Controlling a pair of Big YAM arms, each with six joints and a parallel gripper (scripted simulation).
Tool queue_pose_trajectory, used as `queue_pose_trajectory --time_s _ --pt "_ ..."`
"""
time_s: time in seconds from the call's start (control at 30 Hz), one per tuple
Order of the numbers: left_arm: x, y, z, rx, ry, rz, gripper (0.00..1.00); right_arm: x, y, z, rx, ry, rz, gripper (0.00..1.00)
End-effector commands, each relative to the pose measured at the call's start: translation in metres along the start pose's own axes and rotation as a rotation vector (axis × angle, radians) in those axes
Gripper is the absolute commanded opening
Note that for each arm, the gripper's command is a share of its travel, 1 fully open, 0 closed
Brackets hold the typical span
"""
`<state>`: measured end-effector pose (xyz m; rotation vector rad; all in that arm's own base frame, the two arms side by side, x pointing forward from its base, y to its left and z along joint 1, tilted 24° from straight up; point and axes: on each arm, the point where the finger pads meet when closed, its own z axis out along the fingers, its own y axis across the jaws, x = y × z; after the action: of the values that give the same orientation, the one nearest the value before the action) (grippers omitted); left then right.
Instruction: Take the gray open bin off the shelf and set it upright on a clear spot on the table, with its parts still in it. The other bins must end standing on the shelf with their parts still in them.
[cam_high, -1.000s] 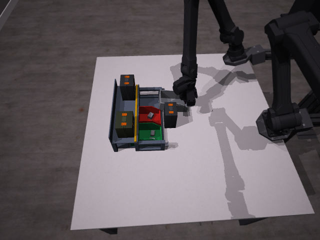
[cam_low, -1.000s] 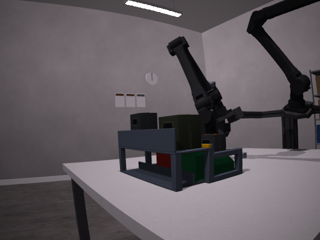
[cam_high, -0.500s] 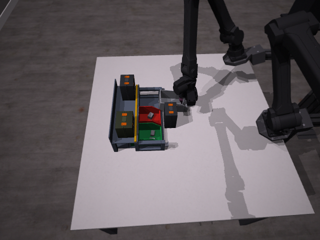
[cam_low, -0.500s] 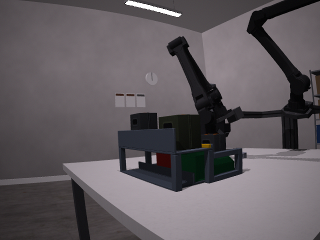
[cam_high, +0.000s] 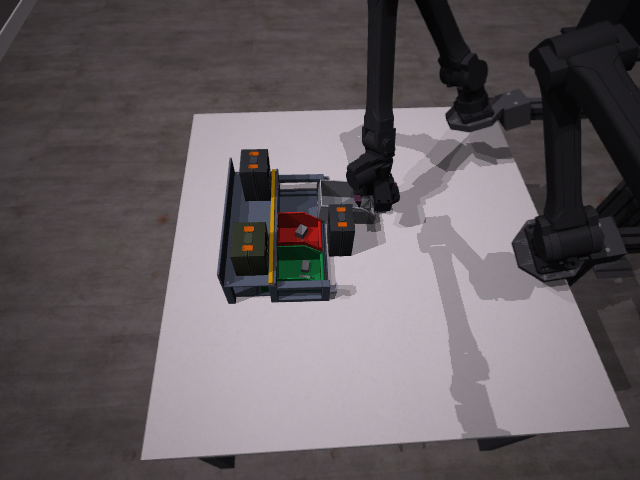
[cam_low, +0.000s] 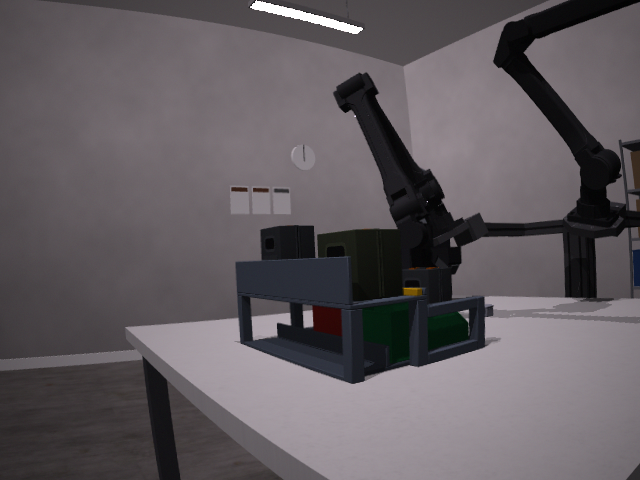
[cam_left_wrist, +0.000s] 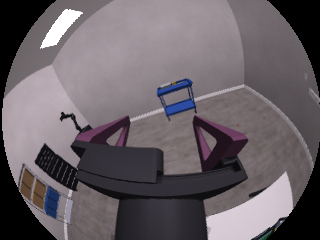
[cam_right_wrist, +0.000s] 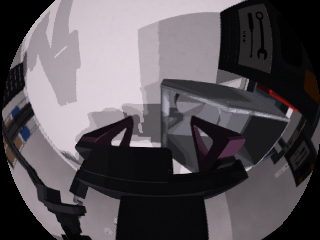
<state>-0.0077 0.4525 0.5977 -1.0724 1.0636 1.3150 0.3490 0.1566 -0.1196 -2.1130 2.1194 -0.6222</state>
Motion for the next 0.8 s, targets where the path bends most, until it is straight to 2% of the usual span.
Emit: queue_pose_trajectory --time_s 0.0,0.77 --pt "-0.0137 0.0057 -0.0038 -0.014 -0.037 -0.006 1.0 0.0058 0.0103 0.0057 -0.03 0.022 -0.017 0.9" --pt "-0.0137 0.0057 -0.0038 -0.014 -0.037 -0.006 1.0 0.0031 0.0069 0.0013 -0.019 0.015 -0.017 0.9"
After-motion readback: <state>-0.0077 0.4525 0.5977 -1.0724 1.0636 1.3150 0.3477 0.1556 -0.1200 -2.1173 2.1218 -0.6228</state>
